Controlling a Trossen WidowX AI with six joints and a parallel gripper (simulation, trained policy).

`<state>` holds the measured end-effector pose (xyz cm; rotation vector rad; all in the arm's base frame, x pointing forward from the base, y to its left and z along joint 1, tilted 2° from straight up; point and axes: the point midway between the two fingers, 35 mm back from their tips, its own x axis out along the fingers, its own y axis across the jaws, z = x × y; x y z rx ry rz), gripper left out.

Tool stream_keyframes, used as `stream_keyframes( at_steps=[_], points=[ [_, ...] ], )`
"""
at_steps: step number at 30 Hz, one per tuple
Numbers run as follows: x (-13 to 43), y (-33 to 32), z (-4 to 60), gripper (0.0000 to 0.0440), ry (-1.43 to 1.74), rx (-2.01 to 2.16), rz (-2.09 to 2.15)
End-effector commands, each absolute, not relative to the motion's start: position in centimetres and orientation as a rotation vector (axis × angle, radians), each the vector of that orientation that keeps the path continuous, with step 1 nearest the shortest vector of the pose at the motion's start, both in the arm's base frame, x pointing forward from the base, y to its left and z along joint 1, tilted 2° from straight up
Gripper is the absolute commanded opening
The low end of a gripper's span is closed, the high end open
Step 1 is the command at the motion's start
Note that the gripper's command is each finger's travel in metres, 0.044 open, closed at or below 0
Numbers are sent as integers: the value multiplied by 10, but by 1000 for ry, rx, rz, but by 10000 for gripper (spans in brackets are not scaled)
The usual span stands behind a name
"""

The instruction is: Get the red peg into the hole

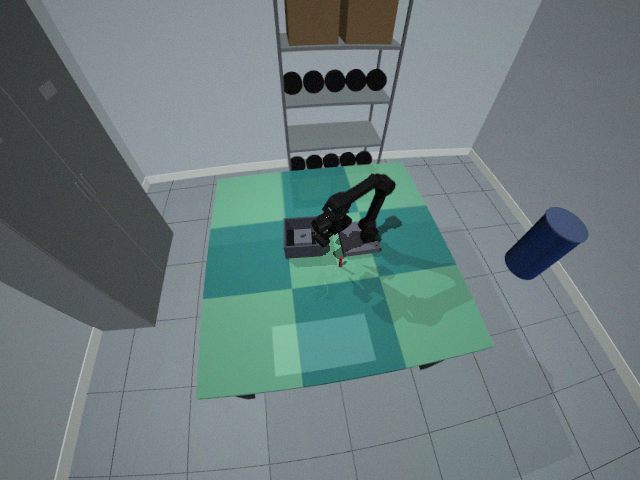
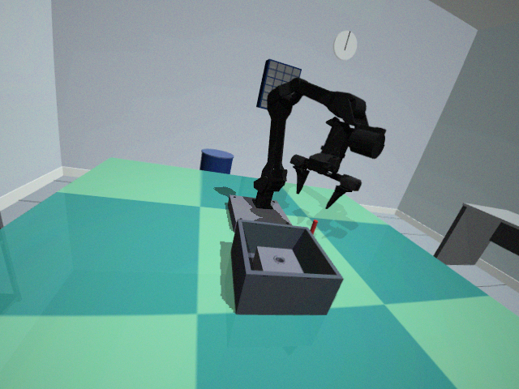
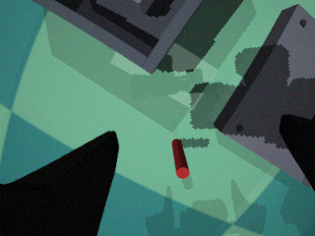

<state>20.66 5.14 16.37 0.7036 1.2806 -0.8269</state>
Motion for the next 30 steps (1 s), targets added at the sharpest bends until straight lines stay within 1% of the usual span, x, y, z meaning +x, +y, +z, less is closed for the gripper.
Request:
stream_keyframes(
  at_steps=[1,14,28,30],
  points=[
    [197,71,151,440,1354,649,-815],
    [183,112,101,440,1439,530,-768],
    [186,120,38,440,1398,472,-706],
    [186,119,31,431,1399,461,-700]
  ],
)
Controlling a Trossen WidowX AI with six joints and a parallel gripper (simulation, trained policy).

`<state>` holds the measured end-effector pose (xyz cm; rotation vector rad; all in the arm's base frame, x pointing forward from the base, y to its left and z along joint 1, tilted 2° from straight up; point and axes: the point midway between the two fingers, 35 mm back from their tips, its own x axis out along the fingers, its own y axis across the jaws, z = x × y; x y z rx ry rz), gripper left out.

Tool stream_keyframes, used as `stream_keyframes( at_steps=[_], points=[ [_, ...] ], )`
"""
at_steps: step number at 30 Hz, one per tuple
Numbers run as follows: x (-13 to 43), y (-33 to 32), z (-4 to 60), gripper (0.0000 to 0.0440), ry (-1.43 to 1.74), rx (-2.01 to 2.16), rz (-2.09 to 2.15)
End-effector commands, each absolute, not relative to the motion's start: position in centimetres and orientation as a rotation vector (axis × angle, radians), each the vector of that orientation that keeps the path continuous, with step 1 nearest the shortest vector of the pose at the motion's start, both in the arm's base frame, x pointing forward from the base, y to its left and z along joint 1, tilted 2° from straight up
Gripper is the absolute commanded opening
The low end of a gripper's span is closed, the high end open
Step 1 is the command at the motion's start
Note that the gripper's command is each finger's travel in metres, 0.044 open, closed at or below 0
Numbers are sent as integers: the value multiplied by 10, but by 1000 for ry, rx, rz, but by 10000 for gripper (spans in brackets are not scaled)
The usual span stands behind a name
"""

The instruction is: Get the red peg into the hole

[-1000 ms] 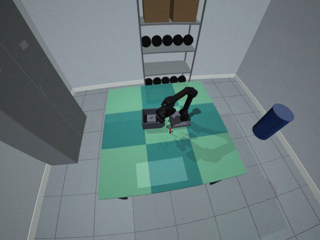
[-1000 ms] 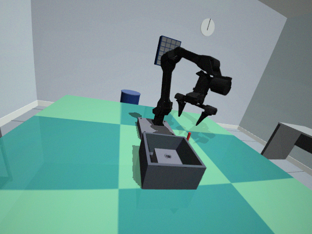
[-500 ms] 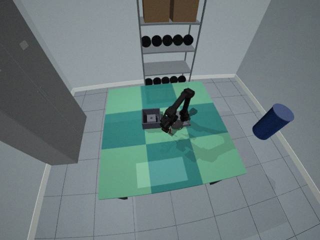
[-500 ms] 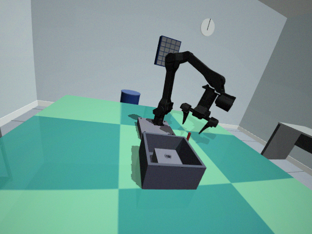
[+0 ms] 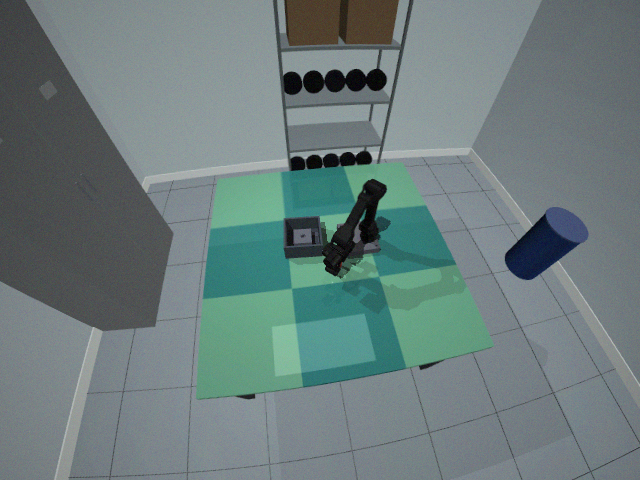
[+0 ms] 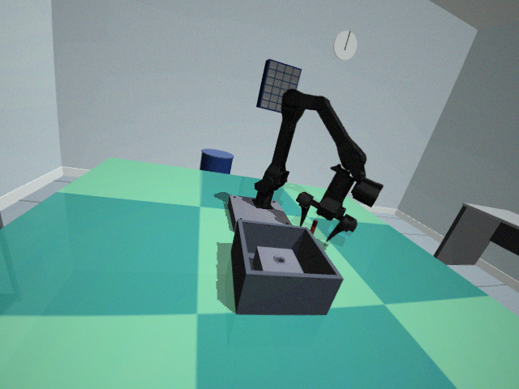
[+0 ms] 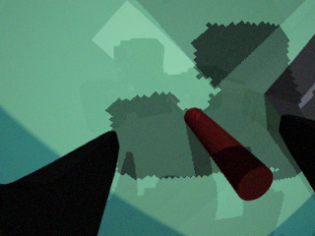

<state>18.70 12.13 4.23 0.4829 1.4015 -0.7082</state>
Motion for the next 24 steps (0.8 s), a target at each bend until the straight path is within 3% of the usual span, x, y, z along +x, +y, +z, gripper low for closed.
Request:
stream_keyframes(
  at_steps=[1,17,24],
  points=[
    [186,119,28,417,1402,456,-699],
    [177,111,7,8,1465,399,-753],
    [191,103,31,0,1400,370,-746]
  ],
)
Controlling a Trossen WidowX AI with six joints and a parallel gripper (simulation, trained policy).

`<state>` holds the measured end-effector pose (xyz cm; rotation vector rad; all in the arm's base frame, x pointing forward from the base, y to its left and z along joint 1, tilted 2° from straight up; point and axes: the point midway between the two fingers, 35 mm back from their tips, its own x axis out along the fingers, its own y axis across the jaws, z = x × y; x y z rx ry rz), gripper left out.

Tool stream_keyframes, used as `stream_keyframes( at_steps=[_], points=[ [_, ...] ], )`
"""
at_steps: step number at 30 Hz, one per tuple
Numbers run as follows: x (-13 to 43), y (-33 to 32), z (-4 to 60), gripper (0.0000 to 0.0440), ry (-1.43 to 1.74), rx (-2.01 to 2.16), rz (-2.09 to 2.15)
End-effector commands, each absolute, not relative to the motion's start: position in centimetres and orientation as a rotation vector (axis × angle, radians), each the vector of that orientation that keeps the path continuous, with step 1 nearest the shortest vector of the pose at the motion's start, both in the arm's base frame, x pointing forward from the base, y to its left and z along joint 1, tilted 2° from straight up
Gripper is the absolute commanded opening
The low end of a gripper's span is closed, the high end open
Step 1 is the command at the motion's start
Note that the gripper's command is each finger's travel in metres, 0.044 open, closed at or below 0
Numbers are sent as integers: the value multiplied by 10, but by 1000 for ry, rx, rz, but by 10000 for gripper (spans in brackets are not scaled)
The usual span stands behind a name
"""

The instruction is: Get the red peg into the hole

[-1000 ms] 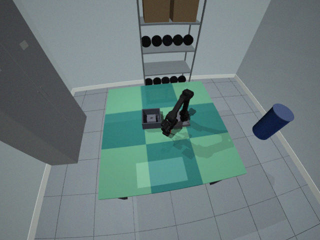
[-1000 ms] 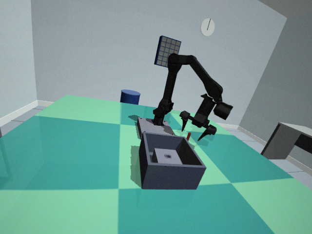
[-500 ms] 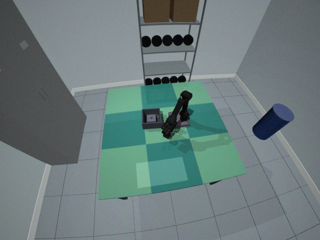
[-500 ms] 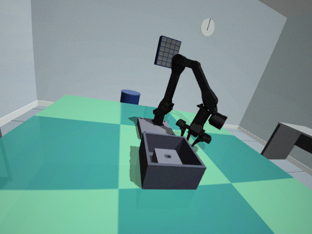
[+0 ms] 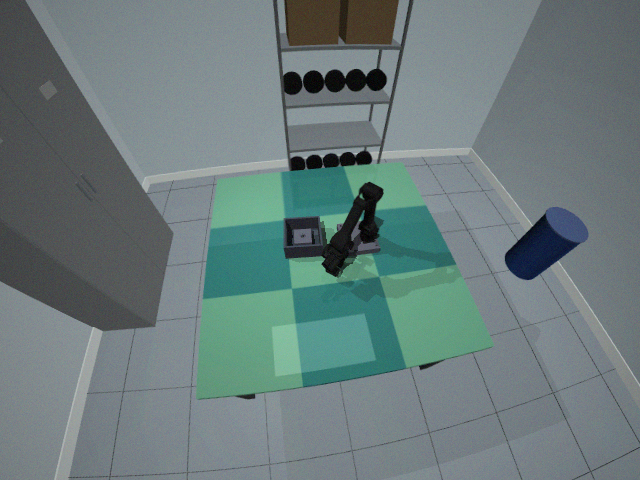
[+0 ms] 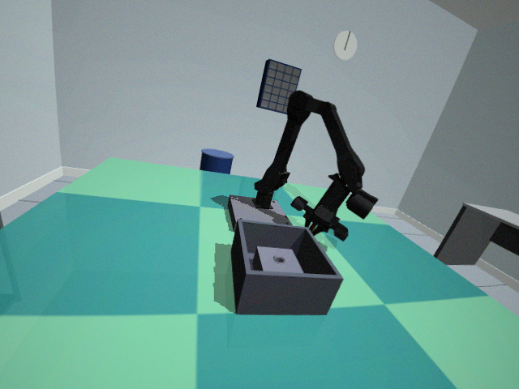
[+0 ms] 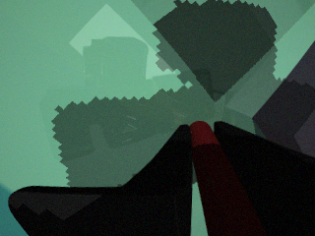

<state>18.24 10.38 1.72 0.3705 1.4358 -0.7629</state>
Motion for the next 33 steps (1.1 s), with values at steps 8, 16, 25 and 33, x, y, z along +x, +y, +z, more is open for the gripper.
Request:
stream_keyframes(
  at_steps=[8,16,25,33],
  points=[
    [207,92,72,0,1323,371,-742],
    [226,77,115,0,1229,423,-770],
    [250,47,136,0,1137,504,-848],
    [272,16,141,0,1082,558,-907]
  ],
)
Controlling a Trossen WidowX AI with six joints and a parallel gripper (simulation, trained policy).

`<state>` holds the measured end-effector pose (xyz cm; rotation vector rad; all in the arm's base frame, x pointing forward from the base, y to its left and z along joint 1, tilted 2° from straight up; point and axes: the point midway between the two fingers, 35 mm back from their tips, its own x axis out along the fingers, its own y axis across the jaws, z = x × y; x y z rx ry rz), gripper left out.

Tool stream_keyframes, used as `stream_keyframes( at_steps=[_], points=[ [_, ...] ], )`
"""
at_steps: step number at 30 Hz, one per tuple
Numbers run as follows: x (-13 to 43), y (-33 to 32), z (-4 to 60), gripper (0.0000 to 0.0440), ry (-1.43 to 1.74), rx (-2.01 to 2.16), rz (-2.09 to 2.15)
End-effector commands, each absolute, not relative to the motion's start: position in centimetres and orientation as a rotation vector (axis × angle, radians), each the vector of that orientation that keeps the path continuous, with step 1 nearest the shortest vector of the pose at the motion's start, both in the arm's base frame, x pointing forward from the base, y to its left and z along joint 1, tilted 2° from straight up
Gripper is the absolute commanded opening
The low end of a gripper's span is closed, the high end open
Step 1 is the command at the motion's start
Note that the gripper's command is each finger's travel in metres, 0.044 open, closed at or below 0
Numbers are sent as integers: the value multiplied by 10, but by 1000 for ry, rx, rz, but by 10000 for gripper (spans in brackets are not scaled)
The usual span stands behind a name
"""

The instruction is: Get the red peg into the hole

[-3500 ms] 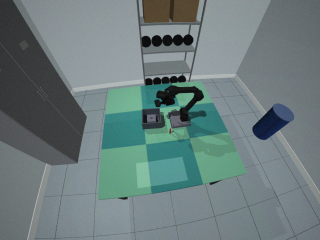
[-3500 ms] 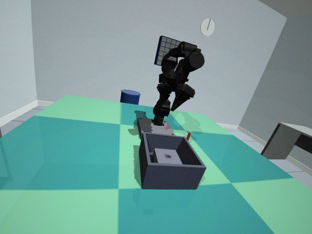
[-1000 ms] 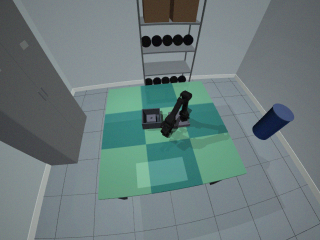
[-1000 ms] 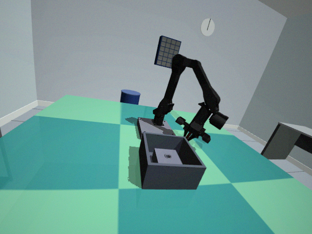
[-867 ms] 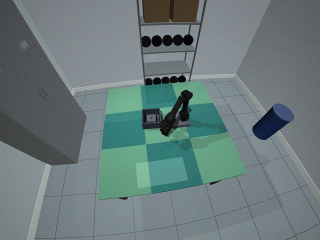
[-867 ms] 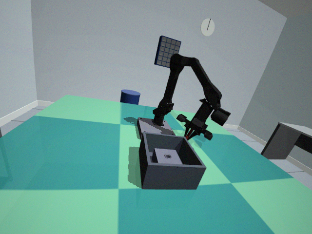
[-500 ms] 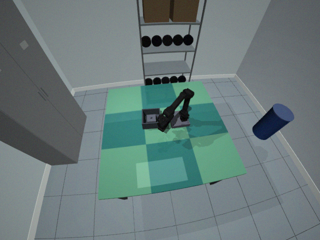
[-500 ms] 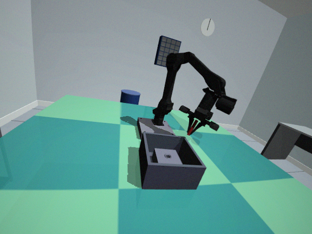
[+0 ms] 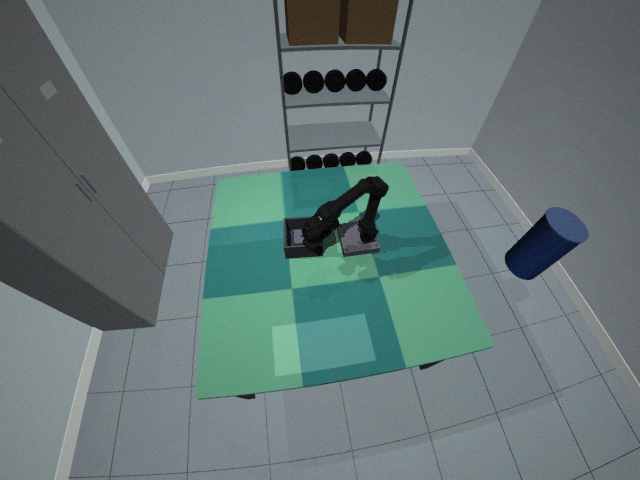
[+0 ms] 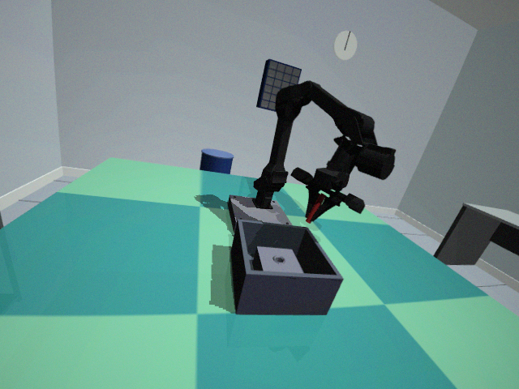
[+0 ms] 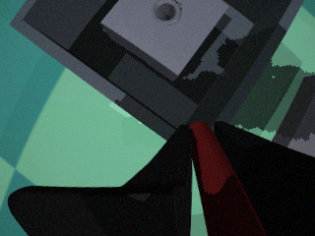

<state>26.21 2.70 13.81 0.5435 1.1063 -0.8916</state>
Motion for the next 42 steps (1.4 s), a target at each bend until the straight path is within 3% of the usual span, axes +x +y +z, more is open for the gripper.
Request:
stream_keyframes(
  at_steps=[1,32,35,40,42],
  points=[
    [275,12,141,0,1077,563,-912],
    [329,-67,83,3,1196,529,-783],
    [328,-67,74,45,1229,519,-758],
    [331,-71,65,161,1263,521,-737],
    [333,-73,67,165,1269,505,-719]
  ],
)
